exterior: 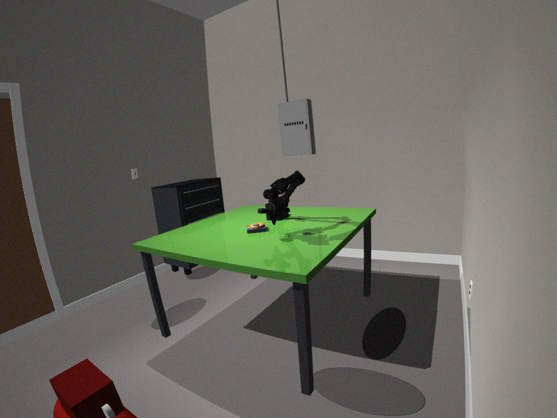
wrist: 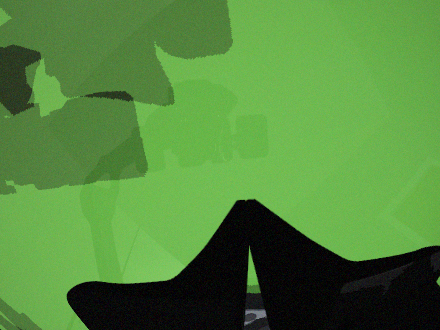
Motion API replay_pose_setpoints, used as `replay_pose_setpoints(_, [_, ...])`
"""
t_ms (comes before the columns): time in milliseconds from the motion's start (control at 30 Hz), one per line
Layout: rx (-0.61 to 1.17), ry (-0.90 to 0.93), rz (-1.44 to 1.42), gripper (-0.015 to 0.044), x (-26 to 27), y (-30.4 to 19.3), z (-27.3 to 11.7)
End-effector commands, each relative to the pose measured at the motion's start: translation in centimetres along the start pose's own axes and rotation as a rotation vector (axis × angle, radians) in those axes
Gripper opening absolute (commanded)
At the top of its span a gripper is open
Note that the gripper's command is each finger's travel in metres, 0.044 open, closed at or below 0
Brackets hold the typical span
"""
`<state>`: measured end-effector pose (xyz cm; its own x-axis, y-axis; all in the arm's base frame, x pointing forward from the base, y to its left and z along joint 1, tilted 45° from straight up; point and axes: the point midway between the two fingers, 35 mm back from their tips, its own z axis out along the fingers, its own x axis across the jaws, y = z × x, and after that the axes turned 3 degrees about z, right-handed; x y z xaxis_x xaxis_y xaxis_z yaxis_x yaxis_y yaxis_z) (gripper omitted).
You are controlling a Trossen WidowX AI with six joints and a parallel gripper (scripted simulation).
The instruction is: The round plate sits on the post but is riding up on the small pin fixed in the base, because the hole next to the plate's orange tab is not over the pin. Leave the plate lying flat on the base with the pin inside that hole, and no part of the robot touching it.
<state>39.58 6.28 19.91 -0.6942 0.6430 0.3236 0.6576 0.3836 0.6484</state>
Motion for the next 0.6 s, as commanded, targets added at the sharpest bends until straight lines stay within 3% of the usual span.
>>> replay_pose_setpoints(0, [0.051, 0.006, 0.229, 0.0000, -2.6, -3.7, -0.3])
replay_pose_setpoints(200, [0.143, 0.050, 0.886, 0.0000, -7.4, -14.1, -2.5])
replay_pose_setpoints(567, [0.150, 0.058, 0.959, 0.0000, -8.0, -15.5, -1.1])
